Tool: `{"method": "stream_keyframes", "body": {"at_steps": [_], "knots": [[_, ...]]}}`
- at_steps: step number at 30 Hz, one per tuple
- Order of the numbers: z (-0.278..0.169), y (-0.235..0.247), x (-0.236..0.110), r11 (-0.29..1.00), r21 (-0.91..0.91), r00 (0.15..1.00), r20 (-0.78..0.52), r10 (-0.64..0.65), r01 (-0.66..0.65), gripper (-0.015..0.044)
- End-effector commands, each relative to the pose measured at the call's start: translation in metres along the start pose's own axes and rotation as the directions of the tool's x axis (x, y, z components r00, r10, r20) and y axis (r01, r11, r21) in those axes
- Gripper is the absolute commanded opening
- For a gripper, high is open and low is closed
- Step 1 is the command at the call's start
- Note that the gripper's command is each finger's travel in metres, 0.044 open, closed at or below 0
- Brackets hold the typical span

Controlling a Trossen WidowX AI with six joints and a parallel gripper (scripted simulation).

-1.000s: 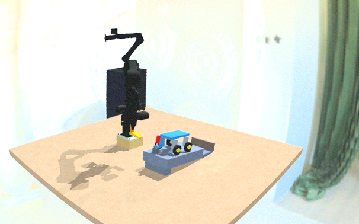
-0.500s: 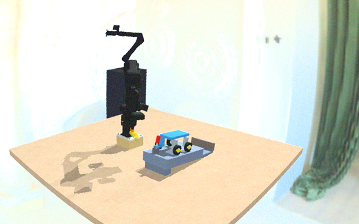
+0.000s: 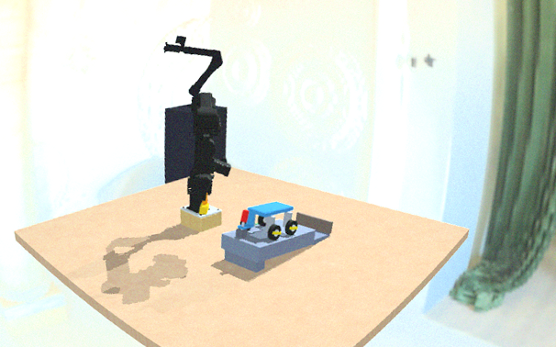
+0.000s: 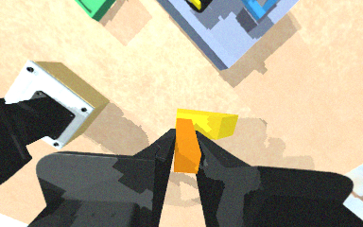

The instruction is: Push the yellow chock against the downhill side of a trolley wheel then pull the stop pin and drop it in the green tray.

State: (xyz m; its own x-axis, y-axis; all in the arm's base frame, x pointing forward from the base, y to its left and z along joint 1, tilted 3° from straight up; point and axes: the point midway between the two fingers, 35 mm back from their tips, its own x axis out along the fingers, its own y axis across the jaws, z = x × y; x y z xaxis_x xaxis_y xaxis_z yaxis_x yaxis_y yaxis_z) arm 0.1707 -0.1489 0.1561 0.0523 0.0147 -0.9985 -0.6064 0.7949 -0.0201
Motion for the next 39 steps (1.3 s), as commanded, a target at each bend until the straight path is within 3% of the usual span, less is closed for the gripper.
{"method": "stream_keyframes", "body": {"at_steps": [1, 16, 25, 39], "knots": [[0.0, 0.0, 0.0, 0.991, 0.137, 1.0, 0.0, 0.003, -0.003, 0.0], [0.0, 0.0, 0.0, 0.809, 0.587, 1.0, -0.001, 0.005, -0.003, 0.0], [0.002, 0.002, 0.0, 0.805, 0.594, 1.0, -0.001, 0.005, -0.003, 0.0], [0.043, 0.027, 0.001, 0.792, 0.61, 1.0, 0.003, 0.007, -0.008, 0.0]]}}
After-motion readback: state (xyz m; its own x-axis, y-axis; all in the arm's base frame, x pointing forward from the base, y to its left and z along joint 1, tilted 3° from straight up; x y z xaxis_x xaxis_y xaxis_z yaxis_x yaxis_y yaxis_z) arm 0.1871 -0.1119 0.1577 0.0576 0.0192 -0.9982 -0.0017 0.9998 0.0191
